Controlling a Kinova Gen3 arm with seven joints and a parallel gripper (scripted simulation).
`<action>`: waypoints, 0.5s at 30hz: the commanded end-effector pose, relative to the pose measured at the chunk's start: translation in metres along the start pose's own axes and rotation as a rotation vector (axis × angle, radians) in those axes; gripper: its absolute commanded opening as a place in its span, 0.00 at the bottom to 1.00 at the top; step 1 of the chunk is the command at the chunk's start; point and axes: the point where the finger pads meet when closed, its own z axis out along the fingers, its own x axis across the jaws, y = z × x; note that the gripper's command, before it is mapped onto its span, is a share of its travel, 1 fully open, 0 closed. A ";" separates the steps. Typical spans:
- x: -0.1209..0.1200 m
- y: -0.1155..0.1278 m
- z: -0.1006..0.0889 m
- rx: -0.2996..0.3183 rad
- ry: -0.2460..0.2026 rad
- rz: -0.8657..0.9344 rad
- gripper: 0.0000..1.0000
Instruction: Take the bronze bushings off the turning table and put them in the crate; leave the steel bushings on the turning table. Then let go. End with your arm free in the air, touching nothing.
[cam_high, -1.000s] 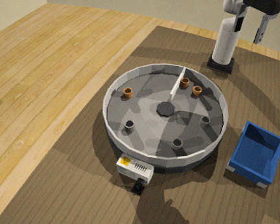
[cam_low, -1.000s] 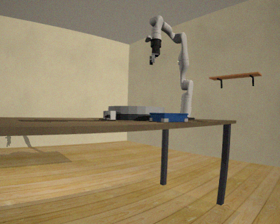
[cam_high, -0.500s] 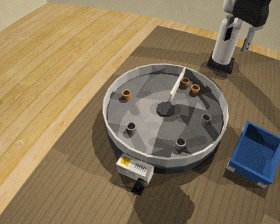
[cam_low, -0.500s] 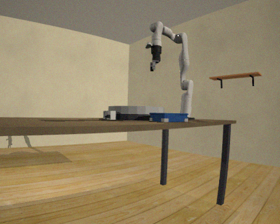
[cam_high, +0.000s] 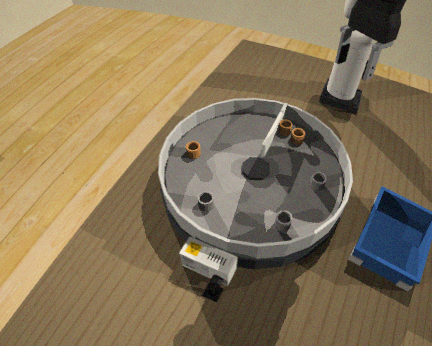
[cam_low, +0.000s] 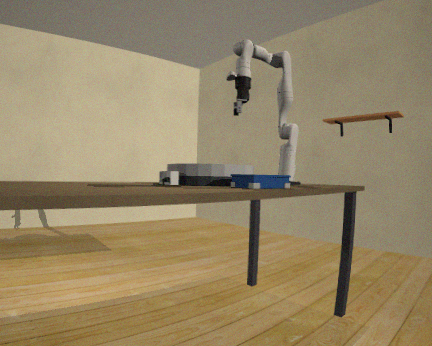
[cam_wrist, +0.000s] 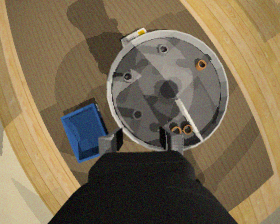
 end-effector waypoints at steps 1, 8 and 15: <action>0.018 0.014 0.005 -0.006 0.000 0.011 1.00; 0.018 0.014 0.005 -0.006 0.000 0.011 1.00; 0.039 0.027 0.023 -0.007 0.001 0.011 1.00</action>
